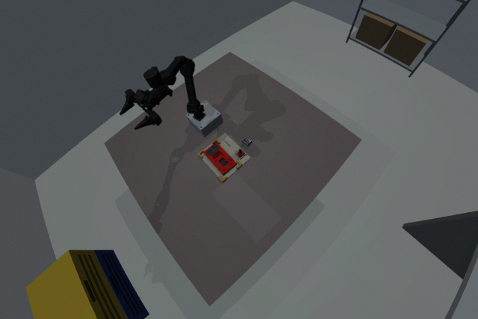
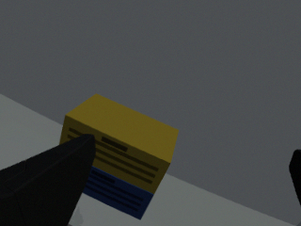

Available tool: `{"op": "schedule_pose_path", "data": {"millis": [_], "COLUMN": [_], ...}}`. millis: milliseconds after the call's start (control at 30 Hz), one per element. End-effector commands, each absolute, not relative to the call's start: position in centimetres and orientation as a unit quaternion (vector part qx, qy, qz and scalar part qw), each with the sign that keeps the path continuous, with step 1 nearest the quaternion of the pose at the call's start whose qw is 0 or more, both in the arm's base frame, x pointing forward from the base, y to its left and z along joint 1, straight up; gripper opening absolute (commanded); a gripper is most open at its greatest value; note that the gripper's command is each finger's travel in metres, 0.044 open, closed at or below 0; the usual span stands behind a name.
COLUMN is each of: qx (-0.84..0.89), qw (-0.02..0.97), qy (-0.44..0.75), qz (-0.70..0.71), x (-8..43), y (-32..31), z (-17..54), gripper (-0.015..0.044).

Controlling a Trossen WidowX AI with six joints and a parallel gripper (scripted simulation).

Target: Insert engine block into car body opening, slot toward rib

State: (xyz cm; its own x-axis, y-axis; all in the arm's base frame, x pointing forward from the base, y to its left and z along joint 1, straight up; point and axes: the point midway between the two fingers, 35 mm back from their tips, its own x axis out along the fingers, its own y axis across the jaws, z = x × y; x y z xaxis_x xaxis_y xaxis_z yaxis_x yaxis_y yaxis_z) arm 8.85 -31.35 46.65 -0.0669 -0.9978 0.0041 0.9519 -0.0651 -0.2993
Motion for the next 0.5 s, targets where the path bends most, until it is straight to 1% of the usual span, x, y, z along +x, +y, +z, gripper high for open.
{"op": "schedule_pose_path", "data": {"millis": [0,467], "qx": [-0.131,-0.236], "qw": [0.694,0.737], "qy": [0.16,0.304], "qz": [-0.69,-0.556], "x": [11.0,18.2], "y": [-31.8,-31.5], "z": [45.2,40.7], "gripper": [0.044,0.044]}}
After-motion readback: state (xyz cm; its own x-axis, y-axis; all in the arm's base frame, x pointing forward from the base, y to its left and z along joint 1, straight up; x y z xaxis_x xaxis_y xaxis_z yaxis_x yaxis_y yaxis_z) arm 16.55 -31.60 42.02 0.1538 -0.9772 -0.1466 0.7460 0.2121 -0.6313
